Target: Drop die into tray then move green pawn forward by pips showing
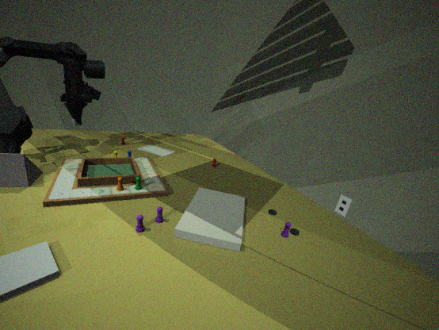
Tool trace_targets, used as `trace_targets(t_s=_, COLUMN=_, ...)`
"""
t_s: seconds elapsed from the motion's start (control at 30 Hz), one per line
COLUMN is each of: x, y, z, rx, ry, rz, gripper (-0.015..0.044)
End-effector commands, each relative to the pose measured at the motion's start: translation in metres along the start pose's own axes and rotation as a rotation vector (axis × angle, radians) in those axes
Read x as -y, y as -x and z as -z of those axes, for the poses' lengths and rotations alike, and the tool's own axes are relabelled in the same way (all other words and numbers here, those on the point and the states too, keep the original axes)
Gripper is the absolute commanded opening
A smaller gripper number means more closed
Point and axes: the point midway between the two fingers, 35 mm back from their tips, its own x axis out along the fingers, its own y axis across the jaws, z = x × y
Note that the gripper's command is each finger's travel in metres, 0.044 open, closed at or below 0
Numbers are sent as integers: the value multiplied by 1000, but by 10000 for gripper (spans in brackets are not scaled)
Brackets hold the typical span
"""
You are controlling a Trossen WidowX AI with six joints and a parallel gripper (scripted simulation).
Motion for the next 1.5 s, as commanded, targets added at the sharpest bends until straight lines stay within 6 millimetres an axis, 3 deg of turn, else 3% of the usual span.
trace_targets(t_s=0.0, x=-6, y=16, z=2, rx=23, ry=6, rz=4, gripper=0)
trace_targets(t_s=0.23, x=4, y=14, z=-5, rx=18, ry=-80, rz=9, gripper=0)
trace_targets(t_s=0.77, x=75, y=0, z=-34, rx=1, ry=-548, rz=56, gripper=0)
trace_targets(t_s=1.47, x=164, y=-15, z=-39, rx=-29, ry=-1231, rz=45, gripper=0)
